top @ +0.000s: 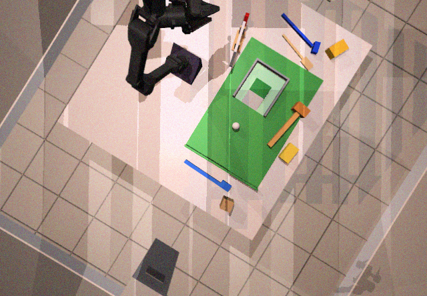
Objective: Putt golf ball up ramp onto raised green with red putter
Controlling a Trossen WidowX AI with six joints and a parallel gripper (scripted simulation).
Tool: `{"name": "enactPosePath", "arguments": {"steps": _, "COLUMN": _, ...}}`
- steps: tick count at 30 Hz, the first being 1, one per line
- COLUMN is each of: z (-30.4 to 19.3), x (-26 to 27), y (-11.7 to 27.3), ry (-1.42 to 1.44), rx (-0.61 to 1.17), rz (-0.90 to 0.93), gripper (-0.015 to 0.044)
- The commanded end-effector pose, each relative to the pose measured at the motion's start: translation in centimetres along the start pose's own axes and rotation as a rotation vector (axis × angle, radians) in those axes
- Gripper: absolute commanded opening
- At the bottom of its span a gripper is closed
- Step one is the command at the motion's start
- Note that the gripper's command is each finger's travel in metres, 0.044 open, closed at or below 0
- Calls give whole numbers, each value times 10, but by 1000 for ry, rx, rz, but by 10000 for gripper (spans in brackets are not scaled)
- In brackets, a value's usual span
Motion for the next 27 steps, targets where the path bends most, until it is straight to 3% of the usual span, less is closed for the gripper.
{"name": "enactPosePath", "arguments": {"steps": 1, "z": -4, "x": 15, "y": -48, "ry": -39, "rx": 69, "rz": 112, "gripper": 440}}
{"name": "enactPosePath", "arguments": {"steps": 15, "z": -71, "x": 149, "y": -219, "ry": -186, "rx": 321, "rz": 702, "gripper": 440}}
{"name": "enactPosePath", "arguments": {"steps": 23, "z": -124, "x": 261, "y": -254, "ry": -376, "rx": 436, "rz": 1089, "gripper": 440}}
{"name": "enactPosePath", "arguments": {"steps": 27, "z": -133, "x": 268, "y": -258, "ry": -395, "rx": 444, "rz": 1121, "gripper": 440}}
Point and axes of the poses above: the point midway between the two fingers, 35 mm back from their tips, its own y axis back along the fingers, its own x axis across the jaws, z = x × y, the point moved 6 cm from there along y, back along the fingers, and after that the axes turned 9 degrees about -y, right-handed, at the moved point
